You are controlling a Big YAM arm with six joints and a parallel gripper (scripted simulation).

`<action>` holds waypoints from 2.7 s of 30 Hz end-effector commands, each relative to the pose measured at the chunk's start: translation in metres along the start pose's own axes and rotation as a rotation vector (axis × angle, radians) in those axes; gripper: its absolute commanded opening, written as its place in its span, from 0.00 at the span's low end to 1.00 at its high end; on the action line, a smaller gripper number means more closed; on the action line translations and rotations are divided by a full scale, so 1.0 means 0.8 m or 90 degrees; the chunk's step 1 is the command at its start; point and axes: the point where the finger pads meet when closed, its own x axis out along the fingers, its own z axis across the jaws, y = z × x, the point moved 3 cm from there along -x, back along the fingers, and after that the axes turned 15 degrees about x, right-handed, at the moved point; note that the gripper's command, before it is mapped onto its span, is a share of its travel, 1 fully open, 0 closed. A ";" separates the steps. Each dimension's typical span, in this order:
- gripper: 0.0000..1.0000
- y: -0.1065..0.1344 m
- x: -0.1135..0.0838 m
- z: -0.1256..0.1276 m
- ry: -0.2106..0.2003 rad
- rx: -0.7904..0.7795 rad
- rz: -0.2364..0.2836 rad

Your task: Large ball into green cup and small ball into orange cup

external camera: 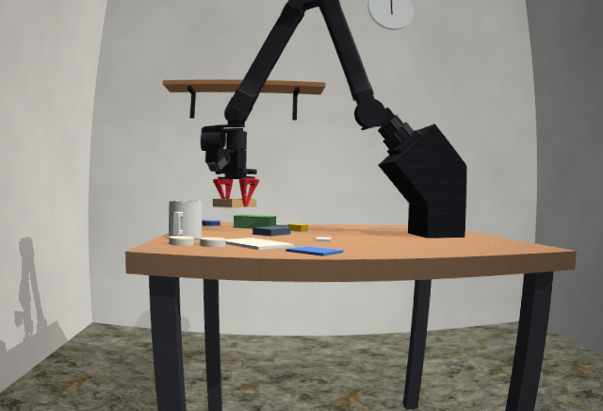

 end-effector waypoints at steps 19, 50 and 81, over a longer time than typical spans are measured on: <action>0.67 -0.021 -0.022 -0.029 0.050 -0.007 -0.047; 0.67 -0.017 -0.013 -0.020 0.024 -0.004 -0.018; 0.67 -0.017 -0.012 -0.019 0.023 -0.004 -0.017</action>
